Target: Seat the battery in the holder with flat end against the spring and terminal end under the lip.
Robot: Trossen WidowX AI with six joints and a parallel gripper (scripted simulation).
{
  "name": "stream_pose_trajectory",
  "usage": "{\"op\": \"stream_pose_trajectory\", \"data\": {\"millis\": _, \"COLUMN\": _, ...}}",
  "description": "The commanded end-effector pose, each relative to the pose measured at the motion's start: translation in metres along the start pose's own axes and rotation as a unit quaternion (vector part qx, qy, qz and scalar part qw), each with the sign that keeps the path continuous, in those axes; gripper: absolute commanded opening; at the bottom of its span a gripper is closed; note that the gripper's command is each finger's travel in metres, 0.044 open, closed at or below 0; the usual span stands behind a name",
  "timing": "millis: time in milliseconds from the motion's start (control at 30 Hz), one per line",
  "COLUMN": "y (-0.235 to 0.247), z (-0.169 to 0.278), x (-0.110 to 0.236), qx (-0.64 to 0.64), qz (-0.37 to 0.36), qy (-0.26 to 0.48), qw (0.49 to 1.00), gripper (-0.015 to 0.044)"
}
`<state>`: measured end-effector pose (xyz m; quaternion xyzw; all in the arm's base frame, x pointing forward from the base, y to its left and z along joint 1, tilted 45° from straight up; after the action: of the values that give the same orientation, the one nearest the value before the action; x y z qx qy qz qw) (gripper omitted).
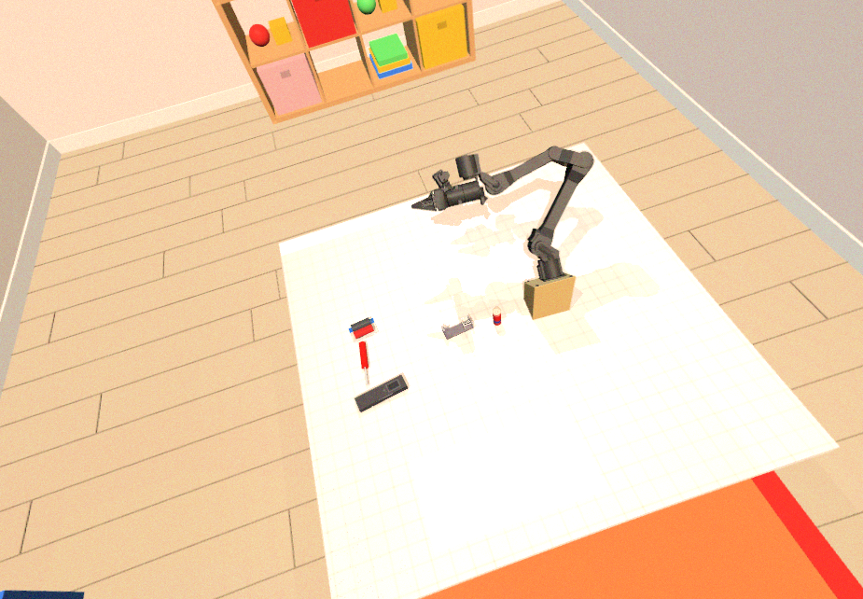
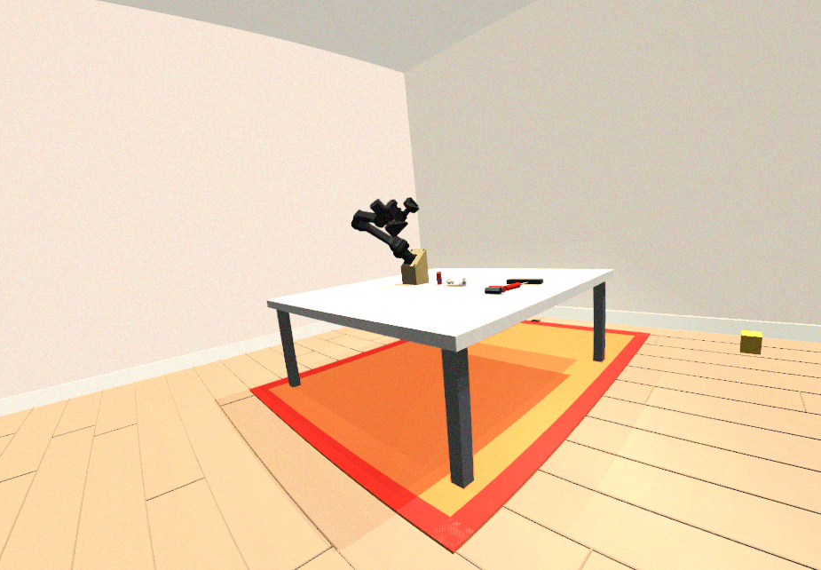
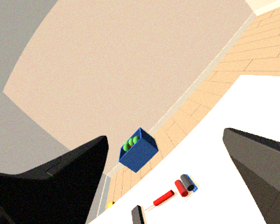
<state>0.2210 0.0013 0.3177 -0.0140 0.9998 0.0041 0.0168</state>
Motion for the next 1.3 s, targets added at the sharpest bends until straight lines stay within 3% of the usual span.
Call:
{"op": "stream_pose_trajectory", "data": {"millis": 0, "y": 0.001, "z": 0.002, "x": -0.002, "qx": -0.003, "qz": -0.001, "qy": 0.008, "qw": 1.0, "gripper": 0.0374}}
{"op": "stream_pose_trajectory", "data": {"millis": 233, "y": 0.044, "z": 0.079, "x": -0.038, "qx": -0.068, "qz": -0.003, "qy": 0.254, "qw": 0.965, "gripper": 0.019}}
{"op": "stream_pose_trajectory", "data": {"millis": 467, "y": 0.096, "z": 0.165, "x": -0.033, "qx": -0.031, "qz": 0.051, "qy": 0.492, "qw": 0.869, "gripper": 0.0006}}
{"op": "stream_pose_trajectory", "data": {"millis": 667, "y": 0.133, "z": 0.231, "x": 0.005, "qx": 0.103, "qz": 0.14, "qy": 0.629, "qw": 0.757, "gripper": 0.0}}
{"op": "stream_pose_trajectory", "data": {"millis": 867, "y": 0.151, "z": 0.272, "x": 0.049, "qx": 0.284, "qz": 0.226, "qy": 0.658, "qw": 0.66, "gripper": 0.0}}
{"op": "stream_pose_trajectory", "data": {"millis": 1267, "y": 0.143, "z": 0.286, "x": 0.052, "qx": 0.305, "qz": 0.234, "qy": 0.656, "qw": 0.65, "gripper": 0.0}}
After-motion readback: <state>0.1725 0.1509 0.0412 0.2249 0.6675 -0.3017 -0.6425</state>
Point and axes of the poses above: the point midway between the two fingers, 35 mm back from their tips, its own x axis back along the fingers, its own y axis across the jaws, z = x × y, the point moved 10 cm from there along x, back along the fingers, and after that the axes turned 2 degrees about -x, right-handed, at the moved point
